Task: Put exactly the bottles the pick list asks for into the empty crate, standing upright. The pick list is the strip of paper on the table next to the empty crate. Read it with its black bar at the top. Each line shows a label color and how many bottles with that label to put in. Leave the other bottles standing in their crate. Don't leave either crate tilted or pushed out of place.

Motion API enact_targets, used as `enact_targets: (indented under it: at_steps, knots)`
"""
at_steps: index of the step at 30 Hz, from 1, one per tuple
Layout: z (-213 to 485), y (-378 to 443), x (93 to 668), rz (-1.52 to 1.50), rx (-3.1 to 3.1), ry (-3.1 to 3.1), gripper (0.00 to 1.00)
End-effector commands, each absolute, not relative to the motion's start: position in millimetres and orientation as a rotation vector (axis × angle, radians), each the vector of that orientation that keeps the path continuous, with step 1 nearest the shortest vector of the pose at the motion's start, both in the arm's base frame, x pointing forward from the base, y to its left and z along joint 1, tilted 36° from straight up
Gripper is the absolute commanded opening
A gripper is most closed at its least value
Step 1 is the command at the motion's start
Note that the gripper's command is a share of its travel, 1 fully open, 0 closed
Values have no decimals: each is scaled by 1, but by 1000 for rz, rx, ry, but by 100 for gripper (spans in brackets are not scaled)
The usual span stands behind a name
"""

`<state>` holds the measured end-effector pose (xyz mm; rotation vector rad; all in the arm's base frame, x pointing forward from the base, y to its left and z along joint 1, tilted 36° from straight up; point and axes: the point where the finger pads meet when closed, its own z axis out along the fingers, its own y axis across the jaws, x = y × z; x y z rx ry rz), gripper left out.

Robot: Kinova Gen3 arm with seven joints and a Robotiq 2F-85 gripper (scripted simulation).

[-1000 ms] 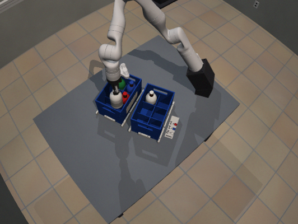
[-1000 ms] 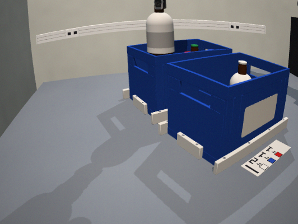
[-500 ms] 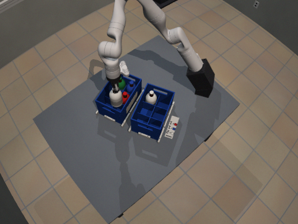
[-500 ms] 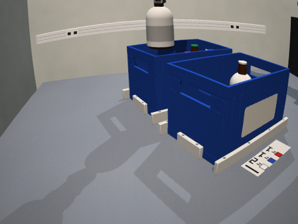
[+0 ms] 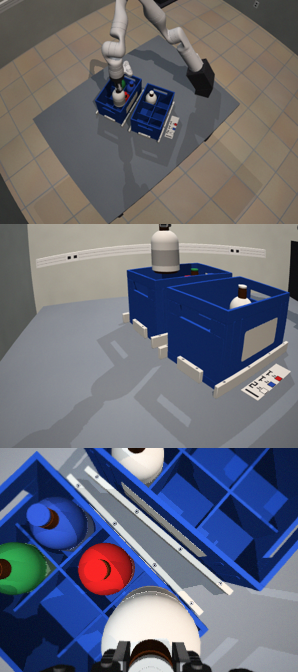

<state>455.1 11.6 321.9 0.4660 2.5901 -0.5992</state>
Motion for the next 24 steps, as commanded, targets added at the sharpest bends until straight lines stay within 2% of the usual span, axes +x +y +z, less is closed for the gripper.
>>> enact_targets:
  at_steps: [1, 24]
  knots:
    - [318, 16, 450, -597, 465, 2589, 10]
    - [297, 33, 424, -597, 465, 2589, 10]
